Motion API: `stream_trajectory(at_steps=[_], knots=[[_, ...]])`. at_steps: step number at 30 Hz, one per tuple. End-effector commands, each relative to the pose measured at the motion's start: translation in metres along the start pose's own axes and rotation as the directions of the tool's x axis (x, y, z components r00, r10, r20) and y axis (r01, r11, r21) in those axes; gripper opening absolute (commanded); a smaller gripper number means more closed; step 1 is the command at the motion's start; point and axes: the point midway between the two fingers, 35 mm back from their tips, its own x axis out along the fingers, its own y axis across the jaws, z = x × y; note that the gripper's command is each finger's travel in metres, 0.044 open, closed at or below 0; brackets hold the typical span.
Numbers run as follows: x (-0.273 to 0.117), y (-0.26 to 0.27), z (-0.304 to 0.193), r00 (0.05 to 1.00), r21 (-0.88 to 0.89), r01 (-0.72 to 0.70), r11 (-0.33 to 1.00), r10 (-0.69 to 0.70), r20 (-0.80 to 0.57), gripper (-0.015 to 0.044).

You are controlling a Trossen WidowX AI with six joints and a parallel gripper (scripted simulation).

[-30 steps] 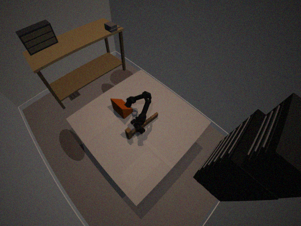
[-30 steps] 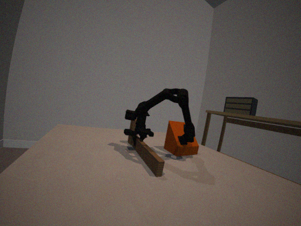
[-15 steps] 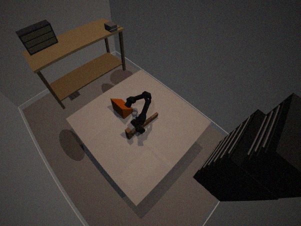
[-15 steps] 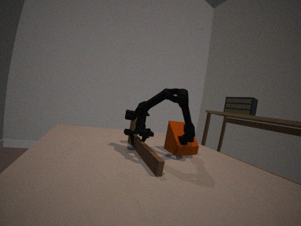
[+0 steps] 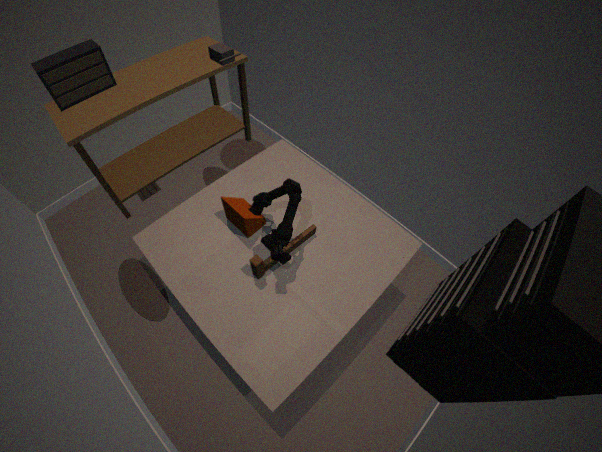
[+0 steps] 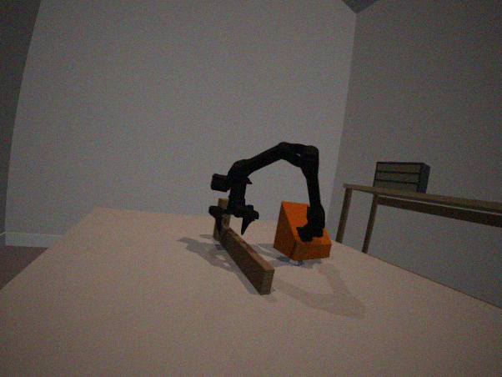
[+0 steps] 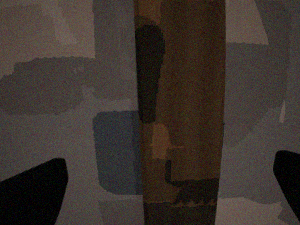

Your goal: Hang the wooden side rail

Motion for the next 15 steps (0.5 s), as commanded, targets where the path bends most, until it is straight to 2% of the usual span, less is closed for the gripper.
stream_trajectory(at_steps=[1, 15], knots=[[-0.0026, 0.0003, 0.0230, 1.000, -0.004, 0.005, 1.000, -0.005, -0.002, 0.0440], [-0.0007, -0.0008, 0.0226, 1.000, -0.013, -0.002, 1.000, 0.002, -0.003, 0.0440]])
